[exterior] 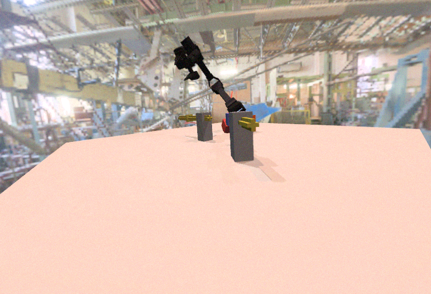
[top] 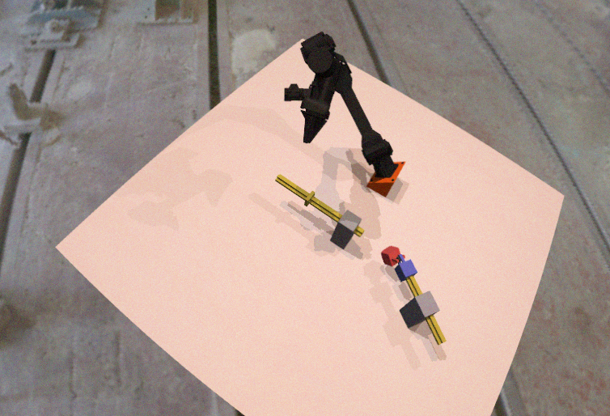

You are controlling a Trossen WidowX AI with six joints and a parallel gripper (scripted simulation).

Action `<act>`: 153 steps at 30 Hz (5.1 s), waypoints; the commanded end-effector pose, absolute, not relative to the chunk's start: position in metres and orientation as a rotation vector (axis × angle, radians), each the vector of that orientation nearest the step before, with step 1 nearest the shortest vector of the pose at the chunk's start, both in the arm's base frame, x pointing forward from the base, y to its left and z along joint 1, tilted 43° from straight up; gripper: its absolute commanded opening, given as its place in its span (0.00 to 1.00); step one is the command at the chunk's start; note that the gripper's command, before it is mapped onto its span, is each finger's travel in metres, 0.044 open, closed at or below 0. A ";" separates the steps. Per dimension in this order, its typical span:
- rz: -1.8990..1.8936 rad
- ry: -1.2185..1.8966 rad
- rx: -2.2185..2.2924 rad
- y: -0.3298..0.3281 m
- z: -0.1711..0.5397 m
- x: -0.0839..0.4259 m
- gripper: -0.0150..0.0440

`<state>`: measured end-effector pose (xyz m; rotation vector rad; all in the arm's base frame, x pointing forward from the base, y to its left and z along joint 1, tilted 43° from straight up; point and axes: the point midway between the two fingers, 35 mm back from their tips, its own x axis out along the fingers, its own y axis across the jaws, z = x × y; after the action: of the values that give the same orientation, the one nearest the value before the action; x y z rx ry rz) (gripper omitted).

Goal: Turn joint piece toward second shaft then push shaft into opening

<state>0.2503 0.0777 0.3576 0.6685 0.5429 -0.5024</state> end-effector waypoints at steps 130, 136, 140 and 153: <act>0.535 1.475 -1.364 0.121 -0.048 0.265 1.00; 0.538 1.473 -1.371 0.132 -0.059 0.272 1.00; 0.538 1.473 -1.371 0.131 -0.062 0.273 1.00; 0.537 1.473 -1.371 0.121 -0.080 0.276 1.00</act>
<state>0.2777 0.1263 -0.0744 -1.3575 1.4631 0.5361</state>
